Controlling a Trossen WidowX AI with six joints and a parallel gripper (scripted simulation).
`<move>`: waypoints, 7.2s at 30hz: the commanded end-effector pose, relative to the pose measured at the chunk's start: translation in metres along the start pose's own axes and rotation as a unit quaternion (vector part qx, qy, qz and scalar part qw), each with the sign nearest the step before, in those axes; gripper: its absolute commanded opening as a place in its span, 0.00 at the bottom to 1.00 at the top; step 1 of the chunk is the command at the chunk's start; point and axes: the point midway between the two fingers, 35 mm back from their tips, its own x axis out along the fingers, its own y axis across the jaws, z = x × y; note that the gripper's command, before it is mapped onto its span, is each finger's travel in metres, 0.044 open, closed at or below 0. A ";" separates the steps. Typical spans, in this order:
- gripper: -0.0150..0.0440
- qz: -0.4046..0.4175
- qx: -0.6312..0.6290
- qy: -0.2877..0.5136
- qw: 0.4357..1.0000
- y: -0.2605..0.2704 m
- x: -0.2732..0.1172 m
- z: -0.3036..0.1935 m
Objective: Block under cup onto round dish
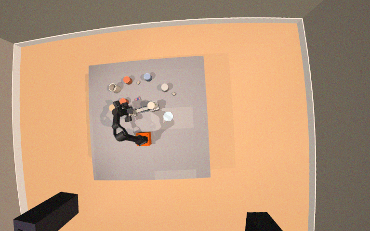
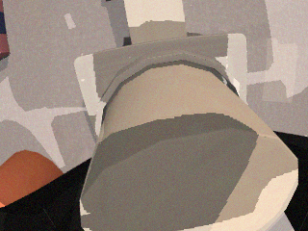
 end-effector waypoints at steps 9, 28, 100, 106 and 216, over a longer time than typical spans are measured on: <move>0.45 0.000 0.002 -0.003 1.000 0.001 -0.003 0.001; 0.25 0.000 0.002 -0.003 1.000 0.005 -0.026 -0.001; 0.25 0.000 0.002 -0.003 1.000 0.003 -0.118 -0.001; 0.25 0.000 0.002 -0.003 1.000 0.002 -0.126 0.000; 0.25 -0.003 0.002 0.002 1.000 -0.043 0.023 -0.106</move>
